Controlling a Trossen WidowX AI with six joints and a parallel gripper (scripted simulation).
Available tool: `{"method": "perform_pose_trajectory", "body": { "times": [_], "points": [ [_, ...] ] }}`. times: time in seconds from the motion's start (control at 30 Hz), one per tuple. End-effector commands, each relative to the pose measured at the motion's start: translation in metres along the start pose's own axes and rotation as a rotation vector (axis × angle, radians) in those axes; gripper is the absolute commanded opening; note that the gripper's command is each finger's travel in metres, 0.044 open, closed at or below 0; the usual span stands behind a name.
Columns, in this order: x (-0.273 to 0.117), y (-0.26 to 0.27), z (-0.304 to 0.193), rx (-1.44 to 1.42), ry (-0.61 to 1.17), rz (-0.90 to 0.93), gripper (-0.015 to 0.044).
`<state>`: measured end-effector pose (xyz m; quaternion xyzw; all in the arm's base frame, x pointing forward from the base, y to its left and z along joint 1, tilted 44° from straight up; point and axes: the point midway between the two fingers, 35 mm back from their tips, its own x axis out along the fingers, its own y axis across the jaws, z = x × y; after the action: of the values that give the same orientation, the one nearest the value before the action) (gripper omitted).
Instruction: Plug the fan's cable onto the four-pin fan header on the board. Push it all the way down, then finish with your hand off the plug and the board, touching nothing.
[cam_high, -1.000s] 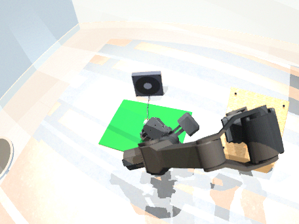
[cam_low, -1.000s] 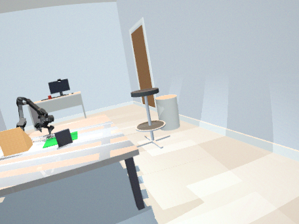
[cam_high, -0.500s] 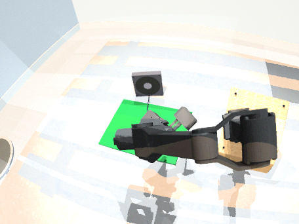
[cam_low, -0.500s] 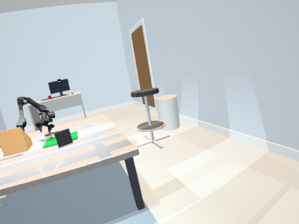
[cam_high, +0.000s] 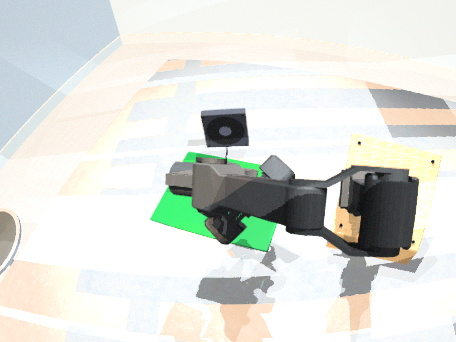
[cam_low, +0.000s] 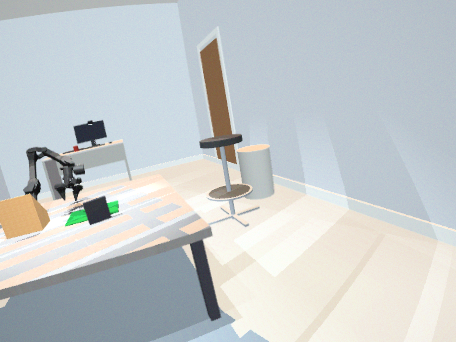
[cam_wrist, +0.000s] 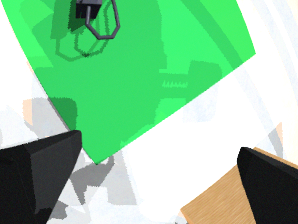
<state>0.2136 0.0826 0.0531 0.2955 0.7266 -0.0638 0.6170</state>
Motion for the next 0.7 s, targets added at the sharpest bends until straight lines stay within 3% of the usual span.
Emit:
{"method": "perform_pose_trajectory", "body": {
  "times": [0.0,0.6,0.67],
  "points": [
    [-0.005,0.003,0.001,-0.021,0.039,0.056,0.0440],
    [-0.046,0.014,0.015,-0.105,0.111,0.385,0.0440],
    [-0.042,0.013,0.014,-0.092,0.105,0.351,0.0440]
  ]
}}
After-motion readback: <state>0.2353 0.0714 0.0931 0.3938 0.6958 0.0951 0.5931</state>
